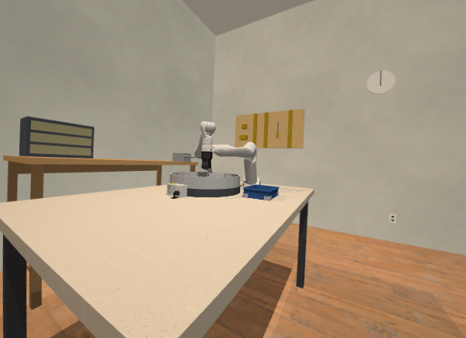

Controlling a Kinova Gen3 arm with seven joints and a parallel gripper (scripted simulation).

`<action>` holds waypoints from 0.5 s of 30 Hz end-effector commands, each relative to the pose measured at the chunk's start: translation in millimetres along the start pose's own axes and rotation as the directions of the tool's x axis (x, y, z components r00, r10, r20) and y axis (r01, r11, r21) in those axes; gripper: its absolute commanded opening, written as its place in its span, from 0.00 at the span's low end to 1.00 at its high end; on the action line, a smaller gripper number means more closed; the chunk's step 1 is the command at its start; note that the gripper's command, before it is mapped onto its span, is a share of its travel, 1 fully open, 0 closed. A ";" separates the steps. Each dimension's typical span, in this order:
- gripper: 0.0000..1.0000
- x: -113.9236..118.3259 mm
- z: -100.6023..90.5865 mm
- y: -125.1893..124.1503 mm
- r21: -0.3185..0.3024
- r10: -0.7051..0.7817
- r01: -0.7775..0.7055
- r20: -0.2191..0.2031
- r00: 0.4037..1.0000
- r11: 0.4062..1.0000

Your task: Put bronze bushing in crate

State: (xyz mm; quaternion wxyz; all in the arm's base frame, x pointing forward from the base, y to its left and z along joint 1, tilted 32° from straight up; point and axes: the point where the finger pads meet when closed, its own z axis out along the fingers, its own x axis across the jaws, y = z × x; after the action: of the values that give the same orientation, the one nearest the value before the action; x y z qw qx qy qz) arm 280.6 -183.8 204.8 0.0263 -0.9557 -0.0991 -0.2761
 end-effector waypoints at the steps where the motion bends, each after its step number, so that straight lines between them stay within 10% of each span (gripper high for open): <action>1: 0.40 0.0 1.8 0.0 -0.002 -0.004 0.004 0.001 1.000 1.000; 15: 0.40 0.5 4.9 -0.4 -0.002 -0.005 0.005 0.002 1.000 1.000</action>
State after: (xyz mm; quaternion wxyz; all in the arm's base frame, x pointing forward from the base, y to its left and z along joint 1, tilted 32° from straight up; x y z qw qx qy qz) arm 282.5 -183.1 202.5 0.0263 -0.9557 -0.0996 -0.2759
